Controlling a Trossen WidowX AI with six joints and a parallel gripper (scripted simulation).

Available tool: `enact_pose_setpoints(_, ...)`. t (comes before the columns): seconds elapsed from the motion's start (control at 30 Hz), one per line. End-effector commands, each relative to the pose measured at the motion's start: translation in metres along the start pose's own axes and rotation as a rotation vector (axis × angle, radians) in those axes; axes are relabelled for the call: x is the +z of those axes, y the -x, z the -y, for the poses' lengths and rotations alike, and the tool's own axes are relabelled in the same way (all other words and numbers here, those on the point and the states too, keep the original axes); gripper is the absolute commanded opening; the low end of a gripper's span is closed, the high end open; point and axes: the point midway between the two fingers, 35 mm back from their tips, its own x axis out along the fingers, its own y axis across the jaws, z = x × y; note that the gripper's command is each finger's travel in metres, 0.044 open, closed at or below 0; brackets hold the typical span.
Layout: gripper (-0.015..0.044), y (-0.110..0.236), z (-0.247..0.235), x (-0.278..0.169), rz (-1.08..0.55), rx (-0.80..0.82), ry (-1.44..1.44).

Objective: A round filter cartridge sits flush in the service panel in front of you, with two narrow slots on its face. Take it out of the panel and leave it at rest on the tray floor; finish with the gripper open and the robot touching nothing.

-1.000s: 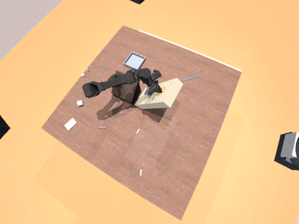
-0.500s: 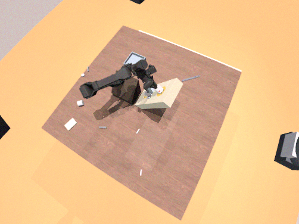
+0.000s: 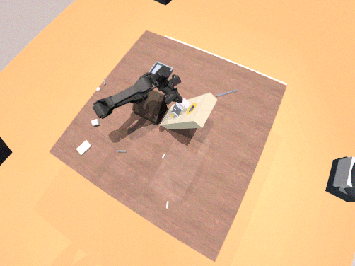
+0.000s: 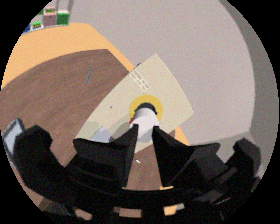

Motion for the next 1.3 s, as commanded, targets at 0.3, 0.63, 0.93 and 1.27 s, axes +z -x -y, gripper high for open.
enact_pose_setpoints(0.3, 0.0, -0.005, -0.032, -0.032, -0.004, -0.002, 0.003)
enact_pose_setpoints(0.63, 0.0, -0.008, -0.05, -0.051, -0.004, -0.002, 0.003)
enact_pose_setpoints(0.93, 0.0111, -0.008, -0.045, -0.046, -0.007, -0.002, 0.003)
enact_pose_setpoints(1.27, 0.0111, -0.008, -0.048, -0.049, -0.004, -0.002, 0.003)
